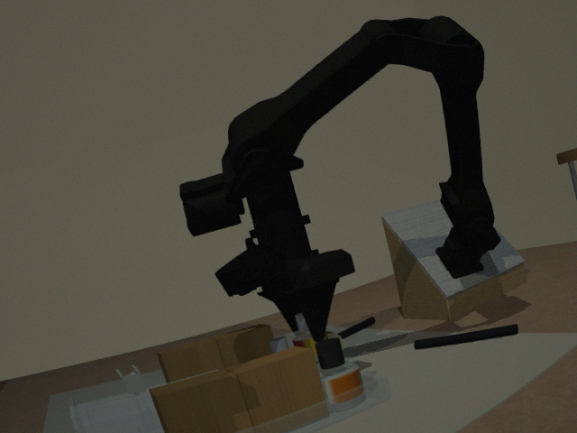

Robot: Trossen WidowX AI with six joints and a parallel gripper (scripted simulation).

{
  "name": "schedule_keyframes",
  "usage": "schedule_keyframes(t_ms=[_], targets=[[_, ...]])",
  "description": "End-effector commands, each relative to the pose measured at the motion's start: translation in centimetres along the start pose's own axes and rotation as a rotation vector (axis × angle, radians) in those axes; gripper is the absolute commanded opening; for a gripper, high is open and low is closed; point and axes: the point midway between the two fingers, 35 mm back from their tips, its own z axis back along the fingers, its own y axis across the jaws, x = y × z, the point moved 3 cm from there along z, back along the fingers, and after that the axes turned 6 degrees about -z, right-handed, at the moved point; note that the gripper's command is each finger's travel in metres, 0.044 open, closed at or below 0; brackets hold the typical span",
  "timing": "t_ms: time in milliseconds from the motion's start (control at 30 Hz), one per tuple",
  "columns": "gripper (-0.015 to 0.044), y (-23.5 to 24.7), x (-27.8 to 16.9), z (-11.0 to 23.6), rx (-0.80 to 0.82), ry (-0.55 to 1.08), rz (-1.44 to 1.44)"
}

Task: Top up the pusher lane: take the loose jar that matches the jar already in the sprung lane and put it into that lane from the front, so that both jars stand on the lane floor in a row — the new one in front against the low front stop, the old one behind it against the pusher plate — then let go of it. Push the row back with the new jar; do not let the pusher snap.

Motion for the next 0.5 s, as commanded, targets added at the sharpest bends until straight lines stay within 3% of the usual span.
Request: schedule_keyframes(t_ms=[0, 467], targets=[[0.0000, 0.13, 0.74, 0.23, 0.001, -0.020, 0.011], [0.0000, 0.19, 1.23, 0.24, 0.001, -0.020, 0.011]])
